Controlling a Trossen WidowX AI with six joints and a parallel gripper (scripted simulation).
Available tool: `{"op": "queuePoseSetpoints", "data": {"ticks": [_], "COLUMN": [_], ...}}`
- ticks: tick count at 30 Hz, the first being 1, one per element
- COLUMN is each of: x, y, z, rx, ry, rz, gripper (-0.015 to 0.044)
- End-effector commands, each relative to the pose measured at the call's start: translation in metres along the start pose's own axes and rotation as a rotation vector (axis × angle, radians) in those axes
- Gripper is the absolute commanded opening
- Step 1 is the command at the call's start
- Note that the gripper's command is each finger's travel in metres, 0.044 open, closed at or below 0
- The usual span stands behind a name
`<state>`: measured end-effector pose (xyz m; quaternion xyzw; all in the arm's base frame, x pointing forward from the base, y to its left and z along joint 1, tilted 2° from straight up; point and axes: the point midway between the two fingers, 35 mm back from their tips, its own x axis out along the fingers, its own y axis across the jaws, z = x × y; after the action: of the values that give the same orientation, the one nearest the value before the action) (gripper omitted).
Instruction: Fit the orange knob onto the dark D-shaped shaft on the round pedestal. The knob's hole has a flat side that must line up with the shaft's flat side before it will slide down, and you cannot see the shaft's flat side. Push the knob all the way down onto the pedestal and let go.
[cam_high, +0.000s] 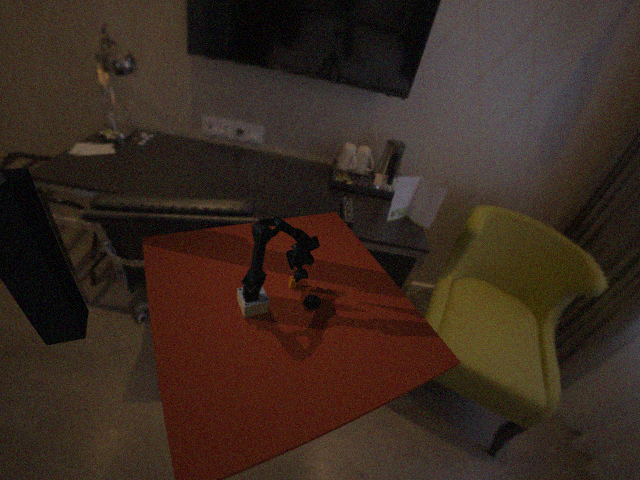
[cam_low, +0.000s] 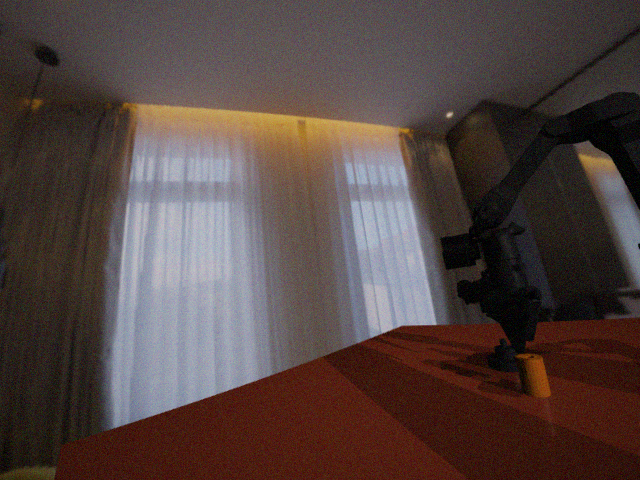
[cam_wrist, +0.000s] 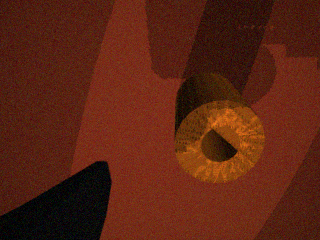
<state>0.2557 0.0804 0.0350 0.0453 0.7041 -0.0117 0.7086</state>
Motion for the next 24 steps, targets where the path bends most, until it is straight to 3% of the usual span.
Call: {"op": "queuePoseSetpoints", "data": {"ticks": [1,24], "x": [0.006,0.043], "y": [-0.001,0.000], "z": [0.000,0.002], "rx": [0.004,0.004], "ry": [-0.002,-0.002], "rz": [-0.004,-0.004], "gripper": [0.0440,0.0440]}}
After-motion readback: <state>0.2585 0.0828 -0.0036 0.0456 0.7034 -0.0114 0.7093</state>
